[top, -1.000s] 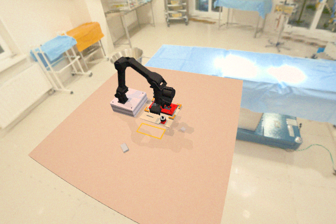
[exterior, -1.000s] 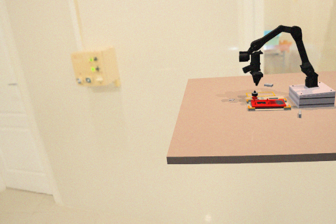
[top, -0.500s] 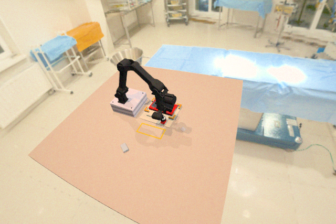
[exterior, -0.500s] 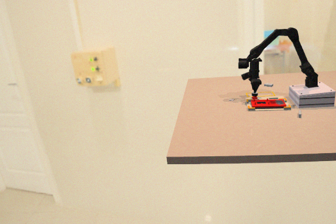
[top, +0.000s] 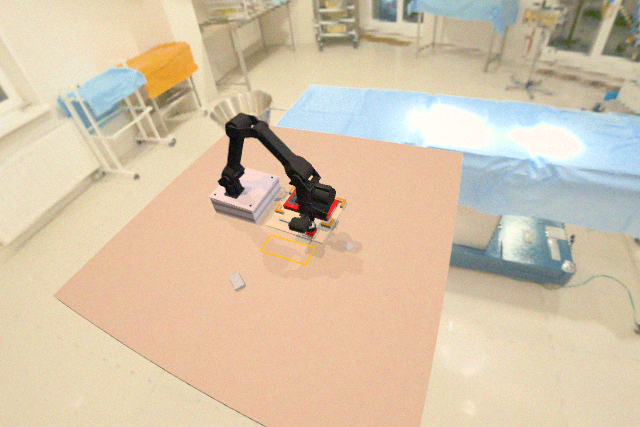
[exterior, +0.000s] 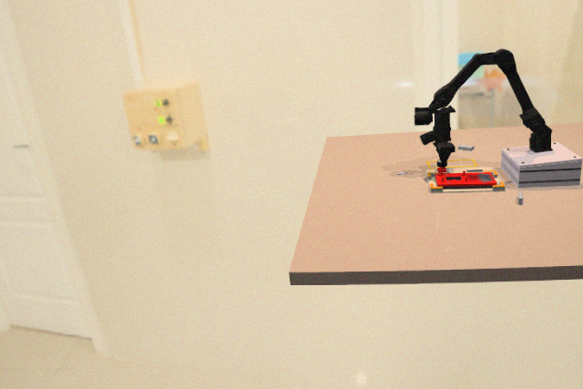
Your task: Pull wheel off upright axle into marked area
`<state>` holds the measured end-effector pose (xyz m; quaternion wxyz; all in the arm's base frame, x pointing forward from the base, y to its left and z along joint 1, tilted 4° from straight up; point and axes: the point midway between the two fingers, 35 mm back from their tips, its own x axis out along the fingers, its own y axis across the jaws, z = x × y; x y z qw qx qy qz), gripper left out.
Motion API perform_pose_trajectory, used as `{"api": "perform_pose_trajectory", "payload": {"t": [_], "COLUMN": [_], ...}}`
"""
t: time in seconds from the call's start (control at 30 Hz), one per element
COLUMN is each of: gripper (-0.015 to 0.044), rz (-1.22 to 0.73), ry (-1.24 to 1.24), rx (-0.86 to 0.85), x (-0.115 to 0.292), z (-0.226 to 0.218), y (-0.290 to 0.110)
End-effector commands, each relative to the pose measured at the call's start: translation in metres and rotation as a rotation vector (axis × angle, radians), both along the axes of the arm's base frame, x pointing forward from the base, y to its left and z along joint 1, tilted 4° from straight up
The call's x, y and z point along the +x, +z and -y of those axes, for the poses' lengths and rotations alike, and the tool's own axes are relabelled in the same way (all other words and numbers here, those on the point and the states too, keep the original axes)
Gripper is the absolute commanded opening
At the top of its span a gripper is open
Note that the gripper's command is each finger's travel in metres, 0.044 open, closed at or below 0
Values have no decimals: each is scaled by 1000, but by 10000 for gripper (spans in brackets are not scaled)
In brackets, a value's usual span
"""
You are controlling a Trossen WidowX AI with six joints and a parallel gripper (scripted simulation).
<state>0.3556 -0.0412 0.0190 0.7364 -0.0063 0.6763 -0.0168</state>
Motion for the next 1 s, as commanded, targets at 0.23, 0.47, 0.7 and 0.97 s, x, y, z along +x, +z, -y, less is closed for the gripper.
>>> {"api": "perform_pose_trajectory", "payload": {"t": [0.23, 0.47, 0.7, 0.97], "gripper": [0, 0, 0, 0], "rz": [-1, 0, 1, 2], "ry": [0, 0, 0, 0], "rx": [1, 1, 1, 1], "x": [0, 0, 0, 0], "z": [0, 0, 0, 0], "y": [2, 4, 6, 9]}}
